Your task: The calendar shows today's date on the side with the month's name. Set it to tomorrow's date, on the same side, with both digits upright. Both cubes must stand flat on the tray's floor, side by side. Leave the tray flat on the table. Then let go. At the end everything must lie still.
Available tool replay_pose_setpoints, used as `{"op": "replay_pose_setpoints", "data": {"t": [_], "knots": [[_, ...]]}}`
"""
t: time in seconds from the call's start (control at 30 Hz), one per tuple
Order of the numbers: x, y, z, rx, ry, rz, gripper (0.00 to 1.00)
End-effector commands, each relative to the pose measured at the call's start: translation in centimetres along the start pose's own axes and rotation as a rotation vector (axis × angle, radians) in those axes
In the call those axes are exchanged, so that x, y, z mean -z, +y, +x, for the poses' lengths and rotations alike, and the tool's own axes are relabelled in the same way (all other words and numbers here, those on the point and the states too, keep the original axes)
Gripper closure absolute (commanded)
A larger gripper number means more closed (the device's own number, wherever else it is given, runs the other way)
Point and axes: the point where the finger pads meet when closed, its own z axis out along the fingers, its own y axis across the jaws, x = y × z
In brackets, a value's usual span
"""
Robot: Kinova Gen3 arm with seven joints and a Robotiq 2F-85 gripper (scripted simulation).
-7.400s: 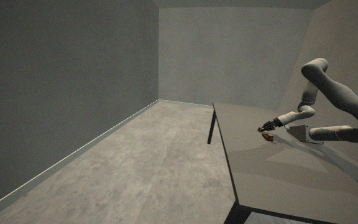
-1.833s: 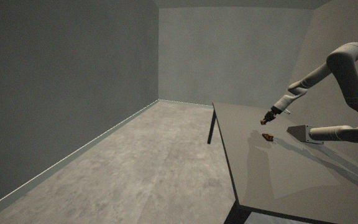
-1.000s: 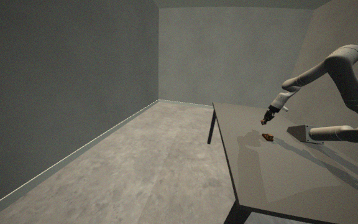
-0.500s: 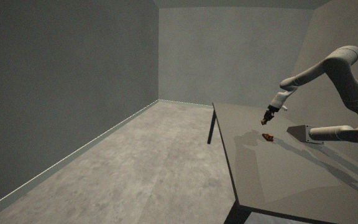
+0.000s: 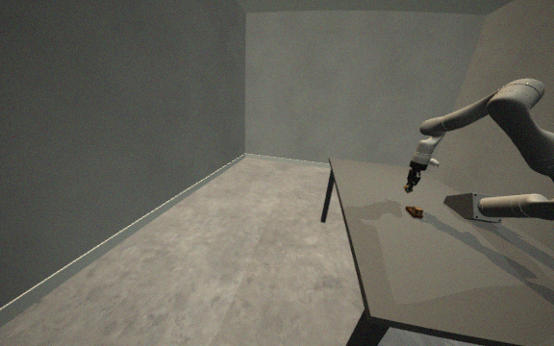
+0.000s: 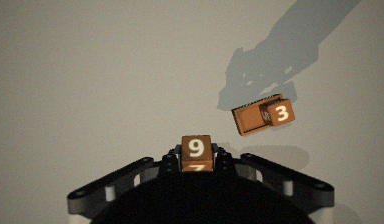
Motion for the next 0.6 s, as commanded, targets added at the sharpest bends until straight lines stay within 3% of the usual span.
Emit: {"op": "replay_pose_setpoints", "data": {"t": [0.0, 0.37, 0.57], "knots": [[-0.23, -0.05, -0.29, 0.01, 0.024, 0.009, 0.72], [-0.22, -0.06, -0.28, 0.009, 0.04, 0.01, 0.72], [-0.32, 0.01, -0.48, 0.013, 0.094, 0.003, 0.72]]}}
